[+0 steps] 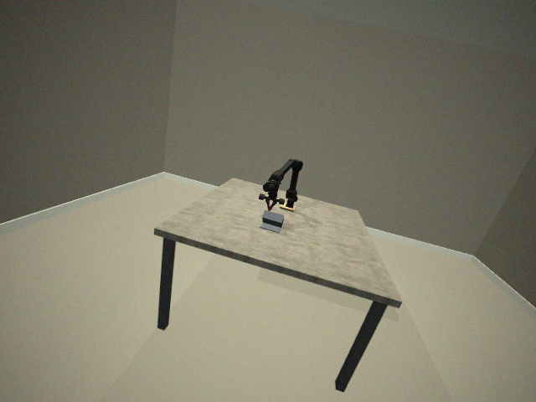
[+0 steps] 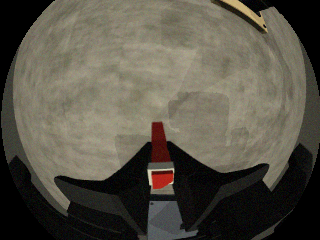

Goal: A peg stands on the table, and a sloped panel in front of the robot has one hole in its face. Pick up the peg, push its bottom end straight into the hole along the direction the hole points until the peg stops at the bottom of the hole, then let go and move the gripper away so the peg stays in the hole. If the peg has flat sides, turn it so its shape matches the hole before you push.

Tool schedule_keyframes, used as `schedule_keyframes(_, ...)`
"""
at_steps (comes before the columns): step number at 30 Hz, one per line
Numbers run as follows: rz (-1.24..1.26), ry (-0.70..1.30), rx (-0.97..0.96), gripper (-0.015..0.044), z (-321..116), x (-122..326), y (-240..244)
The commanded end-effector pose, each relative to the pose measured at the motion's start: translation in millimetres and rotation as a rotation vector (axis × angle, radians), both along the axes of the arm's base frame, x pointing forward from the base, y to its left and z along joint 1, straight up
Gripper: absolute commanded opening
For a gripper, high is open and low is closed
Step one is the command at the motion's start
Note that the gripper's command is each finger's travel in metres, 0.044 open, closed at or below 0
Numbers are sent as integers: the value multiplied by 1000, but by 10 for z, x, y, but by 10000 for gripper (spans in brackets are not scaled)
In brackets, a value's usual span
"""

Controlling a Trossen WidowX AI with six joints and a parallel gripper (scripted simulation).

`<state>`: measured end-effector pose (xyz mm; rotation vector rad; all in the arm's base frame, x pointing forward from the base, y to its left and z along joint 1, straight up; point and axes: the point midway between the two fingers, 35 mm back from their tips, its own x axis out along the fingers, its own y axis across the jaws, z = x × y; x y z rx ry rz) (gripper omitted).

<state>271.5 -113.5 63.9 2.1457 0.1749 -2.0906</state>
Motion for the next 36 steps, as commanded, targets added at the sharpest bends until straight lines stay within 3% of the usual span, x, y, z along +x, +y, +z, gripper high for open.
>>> schedule_keyframes(1, 0, -1, -1, 0, 5, 1, -1)
schedule_keyframes(25, -6, 2, 3, 0, 777, 2, -5)
schedule_keyframes(36, 51, -12, 0, 0, 800, 8, 5)
